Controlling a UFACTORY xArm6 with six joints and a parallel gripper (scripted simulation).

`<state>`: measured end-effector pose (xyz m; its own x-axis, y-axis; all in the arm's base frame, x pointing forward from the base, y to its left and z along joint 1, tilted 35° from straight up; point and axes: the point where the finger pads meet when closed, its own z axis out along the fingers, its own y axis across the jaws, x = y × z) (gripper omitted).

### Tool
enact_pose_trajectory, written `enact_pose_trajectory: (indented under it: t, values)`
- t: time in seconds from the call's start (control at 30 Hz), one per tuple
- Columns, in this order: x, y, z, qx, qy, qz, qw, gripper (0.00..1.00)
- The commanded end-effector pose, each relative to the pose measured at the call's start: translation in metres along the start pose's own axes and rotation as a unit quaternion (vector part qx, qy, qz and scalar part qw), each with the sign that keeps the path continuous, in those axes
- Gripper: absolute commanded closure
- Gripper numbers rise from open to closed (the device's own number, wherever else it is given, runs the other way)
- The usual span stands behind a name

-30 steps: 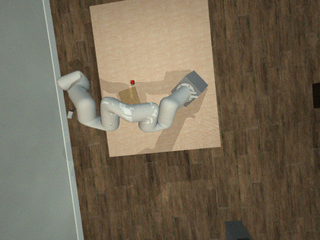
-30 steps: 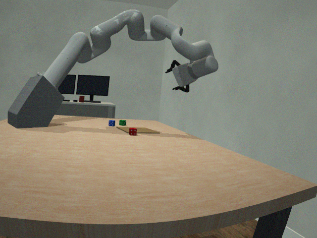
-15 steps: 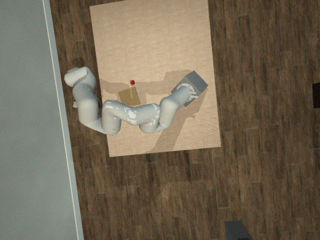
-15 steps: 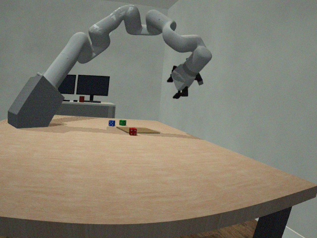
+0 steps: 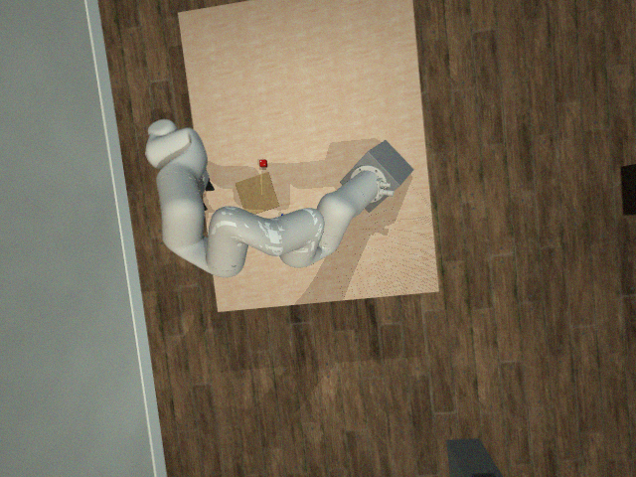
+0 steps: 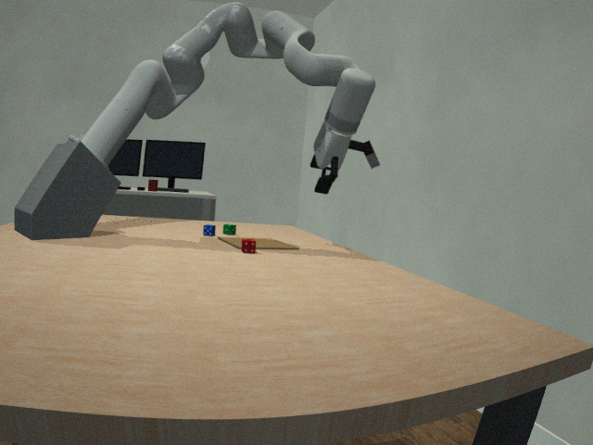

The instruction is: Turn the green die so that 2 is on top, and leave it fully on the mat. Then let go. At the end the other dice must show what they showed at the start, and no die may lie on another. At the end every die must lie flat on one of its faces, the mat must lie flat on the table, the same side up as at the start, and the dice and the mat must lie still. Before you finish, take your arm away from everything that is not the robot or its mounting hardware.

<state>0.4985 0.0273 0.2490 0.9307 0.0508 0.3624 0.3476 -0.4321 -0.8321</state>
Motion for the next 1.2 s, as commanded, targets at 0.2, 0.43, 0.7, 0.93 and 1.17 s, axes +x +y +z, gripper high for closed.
enact_pose_trajectory:
  t: [0.2,0.43,0.7,0.93,1.17]
  values:
    - [-0.033,0.052,-0.024,-0.107,0.045,0.112,0.987,0.0]
    - [-0.07,0.089,-0.048,-0.185,0.083,0.197,0.959,0.0]
    - [-0.111,0.119,-0.073,-0.255,0.124,0.27,0.92,0.0]
    - [-0.141,0.136,-0.091,-0.3,0.154,0.315,0.887,0.0]
    - [-0.142,0.136,-0.092,-0.301,0.154,0.316,0.887,0.0]
